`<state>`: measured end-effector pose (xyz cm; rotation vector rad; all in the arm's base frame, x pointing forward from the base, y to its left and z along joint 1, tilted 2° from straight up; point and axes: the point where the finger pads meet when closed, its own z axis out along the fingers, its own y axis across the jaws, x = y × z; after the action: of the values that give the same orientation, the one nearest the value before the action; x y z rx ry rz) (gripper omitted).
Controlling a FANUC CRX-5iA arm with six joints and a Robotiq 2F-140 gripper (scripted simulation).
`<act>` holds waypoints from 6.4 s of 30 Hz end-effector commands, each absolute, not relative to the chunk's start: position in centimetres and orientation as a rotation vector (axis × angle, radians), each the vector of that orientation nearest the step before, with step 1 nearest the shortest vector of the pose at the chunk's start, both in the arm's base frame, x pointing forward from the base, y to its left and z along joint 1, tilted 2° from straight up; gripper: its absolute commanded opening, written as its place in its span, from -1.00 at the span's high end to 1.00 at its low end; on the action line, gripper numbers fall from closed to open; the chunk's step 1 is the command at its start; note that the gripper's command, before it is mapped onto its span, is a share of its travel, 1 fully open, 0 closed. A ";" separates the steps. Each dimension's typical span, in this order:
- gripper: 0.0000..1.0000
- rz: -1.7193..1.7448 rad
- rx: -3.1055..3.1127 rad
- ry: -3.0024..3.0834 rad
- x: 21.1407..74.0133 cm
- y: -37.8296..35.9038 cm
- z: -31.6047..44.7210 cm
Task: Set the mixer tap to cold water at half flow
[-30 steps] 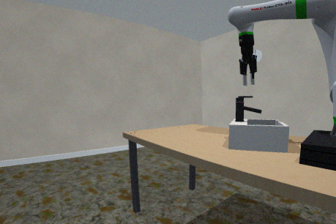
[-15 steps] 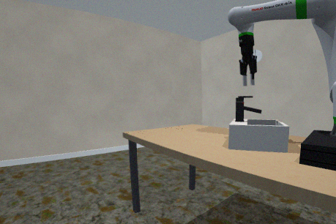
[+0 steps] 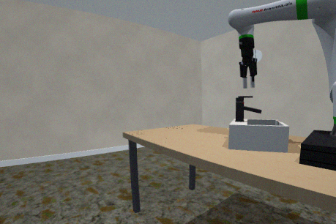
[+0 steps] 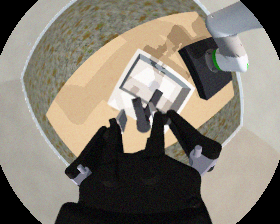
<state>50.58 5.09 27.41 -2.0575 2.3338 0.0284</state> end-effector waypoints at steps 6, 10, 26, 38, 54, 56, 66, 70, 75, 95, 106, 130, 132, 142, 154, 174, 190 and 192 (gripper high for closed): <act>0.25 0.028 -2.057 2.333 50.6 5.1 26.4; 0.25 0.028 -2.057 2.333 50.6 5.2 25.7; 0.25 0.028 -2.057 2.333 50.6 5.3 24.0; 0.25 0.028 -2.057 2.333 50.6 5.3 23.7; 0.25 0.028 -2.057 2.333 50.6 5.3 23.7; 0.25 0.028 -2.057 2.333 50.6 5.3 23.7; 0.25 0.028 -2.057 2.333 50.6 5.3 23.7; 0.25 0.028 -2.057 2.333 50.6 5.3 23.7; 0.25 0.028 -2.057 2.333 50.6 5.3 23.7; 0.25 0.028 -2.057 2.333 50.6 5.3 23.1; 0.25 0.028 -2.057 2.333 50.6 5.3 21.7; 0.25 0.028 -2.057 2.333 50.7 5.4 19.3; 0.25 0.028 -2.057 2.333 50.7 5.4 19.2; 0.25 0.028 -2.057 2.333 50.7 5.4 19.0; 0.25 0.028 -2.057 2.333 50.7 5.4 19.0; 0.25 0.028 -2.057 2.333 50.7 5.4 19.0; 1.00 0.028 -2.057 2.333 50.7 5.4 19.0; 1.00 0.028 -2.057 2.333 50.7 5.4 19.0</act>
<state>50.66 5.42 19.00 -2.0573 2.3337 0.0281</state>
